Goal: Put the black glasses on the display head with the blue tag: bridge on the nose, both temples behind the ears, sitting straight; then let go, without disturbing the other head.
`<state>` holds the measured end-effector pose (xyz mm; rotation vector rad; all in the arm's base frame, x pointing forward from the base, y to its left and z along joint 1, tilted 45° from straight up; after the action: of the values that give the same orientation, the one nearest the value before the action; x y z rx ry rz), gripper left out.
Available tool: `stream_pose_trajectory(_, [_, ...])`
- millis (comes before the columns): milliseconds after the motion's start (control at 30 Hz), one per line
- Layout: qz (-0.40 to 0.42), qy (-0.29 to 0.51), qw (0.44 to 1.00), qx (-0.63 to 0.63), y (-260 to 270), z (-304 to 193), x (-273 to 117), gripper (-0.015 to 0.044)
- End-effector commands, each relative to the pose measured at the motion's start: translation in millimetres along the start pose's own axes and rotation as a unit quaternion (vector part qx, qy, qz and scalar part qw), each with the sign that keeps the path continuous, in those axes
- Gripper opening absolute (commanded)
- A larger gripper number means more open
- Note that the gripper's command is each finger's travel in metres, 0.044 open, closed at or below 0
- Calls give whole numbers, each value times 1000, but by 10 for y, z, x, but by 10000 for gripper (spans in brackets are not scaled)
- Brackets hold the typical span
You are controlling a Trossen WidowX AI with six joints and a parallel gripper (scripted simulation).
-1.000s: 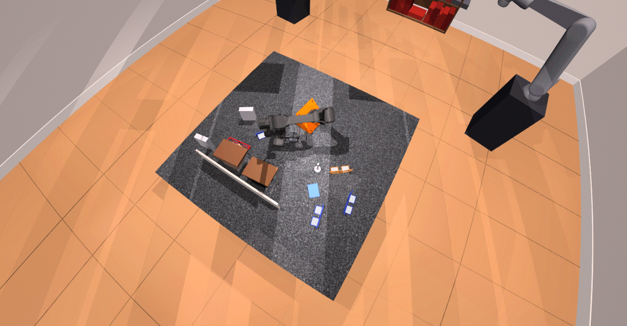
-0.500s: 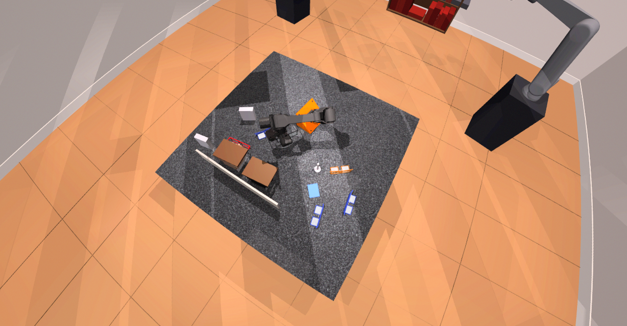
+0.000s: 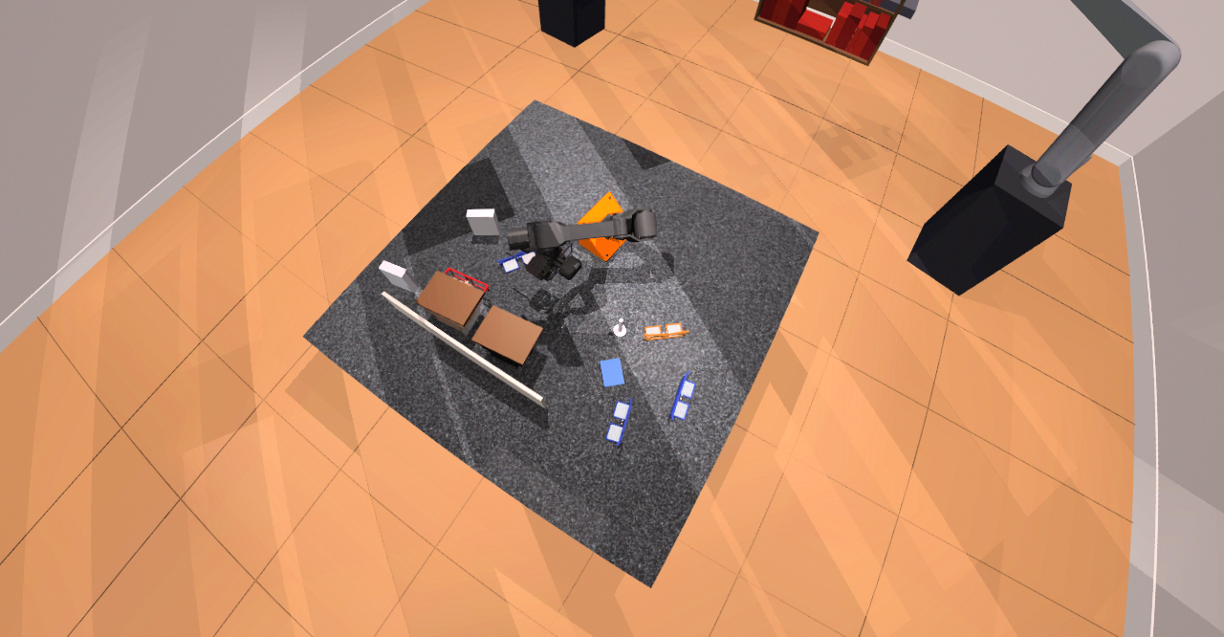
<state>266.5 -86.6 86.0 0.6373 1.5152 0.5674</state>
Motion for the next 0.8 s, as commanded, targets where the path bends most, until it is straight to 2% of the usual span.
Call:
stream_pose_trajectory(0, [-1,2,997,-74,3,-21,-3,0])
stream_pose_trajectory(367, [0,3,966,-259,12,-56,-13,0])
stream_pose_trajectory(767, [1,4,893,-450,21,-93,-22,0])
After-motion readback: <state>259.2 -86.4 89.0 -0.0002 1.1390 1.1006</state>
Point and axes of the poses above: the point midway between the two fingers, 35 mm back from their tips, its own x axis out along the fingers, its own y axis across the jaws, z = x × y, the point moved 4 cm from there along -x, back along the fingers, and after that the axes turned 9 degrees about x, right-handed, at the moved point
